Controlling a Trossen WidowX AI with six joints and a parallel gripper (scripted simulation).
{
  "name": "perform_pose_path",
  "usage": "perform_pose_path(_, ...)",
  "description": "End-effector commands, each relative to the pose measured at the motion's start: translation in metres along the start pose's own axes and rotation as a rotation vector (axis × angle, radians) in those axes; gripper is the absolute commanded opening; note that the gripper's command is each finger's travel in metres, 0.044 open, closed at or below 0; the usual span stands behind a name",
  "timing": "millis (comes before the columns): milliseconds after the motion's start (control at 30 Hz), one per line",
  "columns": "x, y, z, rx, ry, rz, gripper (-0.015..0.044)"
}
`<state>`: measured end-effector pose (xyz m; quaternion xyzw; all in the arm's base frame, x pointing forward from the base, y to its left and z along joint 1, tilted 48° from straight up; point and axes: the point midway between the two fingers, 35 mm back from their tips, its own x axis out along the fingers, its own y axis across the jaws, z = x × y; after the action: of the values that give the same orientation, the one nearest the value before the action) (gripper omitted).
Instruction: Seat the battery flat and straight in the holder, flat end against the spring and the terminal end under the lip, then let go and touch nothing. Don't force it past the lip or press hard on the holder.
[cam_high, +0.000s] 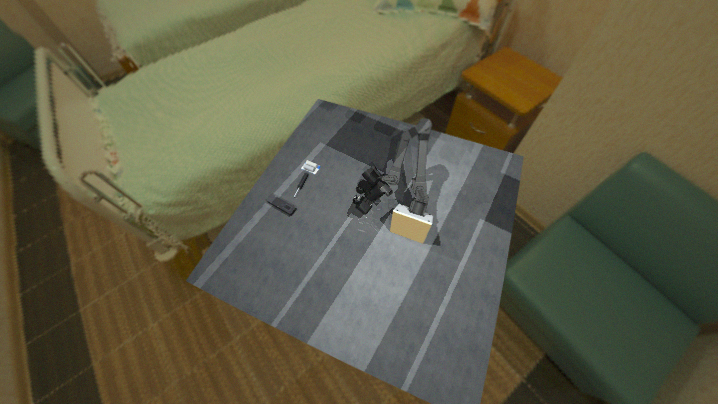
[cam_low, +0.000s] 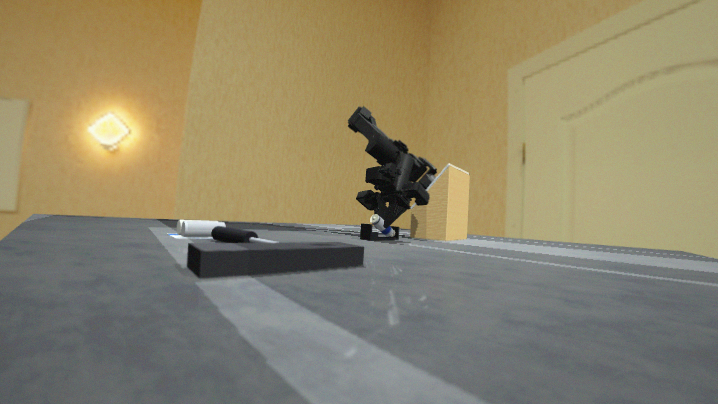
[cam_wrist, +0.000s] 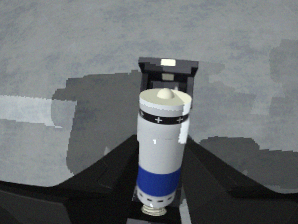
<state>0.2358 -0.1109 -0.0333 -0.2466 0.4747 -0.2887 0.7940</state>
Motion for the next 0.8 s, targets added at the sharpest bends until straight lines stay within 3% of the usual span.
perform_pose_path(0,-0.0005,0.0003,-0.0058,-0.007,0.017,0.005,0.0081)
perform_pose_path(767,0.0032,0.003,-0.0033,-0.002,0.052,0.015,0.0081)
